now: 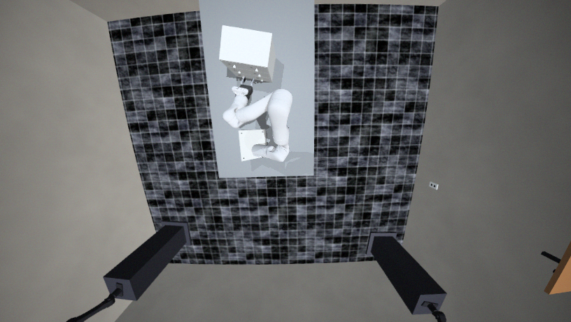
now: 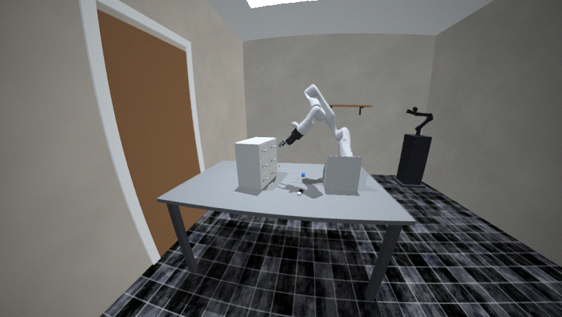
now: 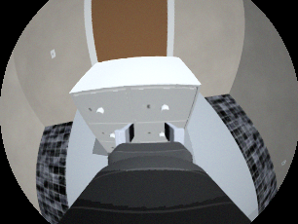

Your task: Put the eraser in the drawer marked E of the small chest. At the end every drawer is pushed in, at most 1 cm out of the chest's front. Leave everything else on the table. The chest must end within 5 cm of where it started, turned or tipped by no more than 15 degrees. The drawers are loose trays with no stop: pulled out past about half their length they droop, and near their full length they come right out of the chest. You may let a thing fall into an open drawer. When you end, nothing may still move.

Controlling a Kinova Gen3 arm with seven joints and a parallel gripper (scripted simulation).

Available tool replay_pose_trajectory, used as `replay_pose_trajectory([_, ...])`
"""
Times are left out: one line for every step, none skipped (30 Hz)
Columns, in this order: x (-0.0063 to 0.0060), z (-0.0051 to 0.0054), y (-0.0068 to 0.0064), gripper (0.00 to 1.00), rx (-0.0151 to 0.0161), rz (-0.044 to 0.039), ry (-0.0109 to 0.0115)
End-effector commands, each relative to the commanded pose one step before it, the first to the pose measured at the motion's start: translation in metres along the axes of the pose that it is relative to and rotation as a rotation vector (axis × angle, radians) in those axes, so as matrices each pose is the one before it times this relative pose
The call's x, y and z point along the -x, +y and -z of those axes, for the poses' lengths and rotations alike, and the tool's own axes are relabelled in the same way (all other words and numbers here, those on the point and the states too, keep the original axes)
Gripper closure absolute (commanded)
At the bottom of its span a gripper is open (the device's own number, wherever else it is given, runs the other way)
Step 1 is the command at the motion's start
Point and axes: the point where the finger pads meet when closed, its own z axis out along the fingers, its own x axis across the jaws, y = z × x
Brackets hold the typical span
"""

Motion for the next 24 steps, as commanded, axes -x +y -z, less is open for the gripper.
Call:
replay_pose_trajectory([0.00224, -0.00114, 0.00453, 0.00, -0.01303, 0.01449, 0.00027])
replay_pose_trajectory([0.00002, -0.00100, 0.00020, 0.00, -0.01042, 0.00001, -0.00013])
replay_pose_trajectory([0.00008, -0.00095, 0.00022, 0.00, -0.01029, 0.00003, -0.00046])
replay_pose_trajectory([-0.00001, -0.00101, 0.00022, 0.00, -0.01026, 0.00000, 0.00007])
replay_pose_trajectory([-0.00008, -0.00106, 0.00022, 0.00, -0.01024, -0.00002, 0.00046])
replay_pose_trajectory([-0.00002, -0.00100, 0.00023, 0.00, -0.01012, -0.00001, 0.00012])
replay_pose_trajectory([0.00004, -0.00094, 0.00024, 0.00, -0.00998, 0.00000, -0.00021])
replay_pose_trajectory([0.00009, -0.00088, 0.00026, 0.00, -0.00984, 0.00000, -0.00053])
replay_pose_trajectory([-0.00005, -0.00099, 0.00026, 0.00, -0.00988, 0.00000, 0.00025])
replay_pose_trajectory([-0.00008, -0.00100, 0.00026, 0.00, -0.00983, 0.00000, 0.00042])
replay_pose_trajectory([-0.00002, -0.00094, 0.00027, 0.00, -0.00969, 0.00000, 0.00010])
replay_pose_trajectory([0.00004, -0.00088, 0.00028, 0.00, -0.00954, -0.00001, -0.00021])
replay_pose_trajectory([0.00009, -0.00083, 0.00028, 0.00, -0.00938, -0.00002, -0.00051])
replay_pose_trajectory([-0.00003, -0.00092, 0.00029, 0.00, -0.00942, 0.00001, 0.00015])
replay_pose_trajectory([-0.00008, -0.00095, 0.00030, 0.00, -0.00940, 0.00002, 0.00046])
replay_pose_trajectory([0.00000, 0.00000, 0.00000, 0.00, 0.00000, 0.00000, 0.00000])
replay_pose_trajectory([0.00000, 0.00000, 0.00000, 0.00, 0.00000, 0.00000, 0.00000])
replay_pose_trajectory([-0.00003, -0.00089, 0.00030, 0.00, -0.00924, 0.00000, 0.00015])
replay_pose_trajectory([0.00003, -0.00083, 0.00030, 0.00, -0.00908, -0.00001, -0.00014])
replay_pose_trajectory([0.00008, -0.00078, 0.00031, 0.00, -0.00890, -0.00003, -0.00042])
replay_pose_trajectory([0.00005, -0.00079, 0.00031, 0.00, -0.00881, -0.00002, -0.00029])
replay_pose_trajectory([-0.00010, -0.00091, 0.00032, 0.00, -0.00893, 0.00003, 0.00056])
replay_pose_trajectory([-0.00005, -0.00085, 0.00032, 0.00, -0.00875, 0.00001, 0.00028])
replay_pose_trajectory([0.00000, -0.00079, 0.00032, 0.00, -0.00857, 0.00000, 0.00001])
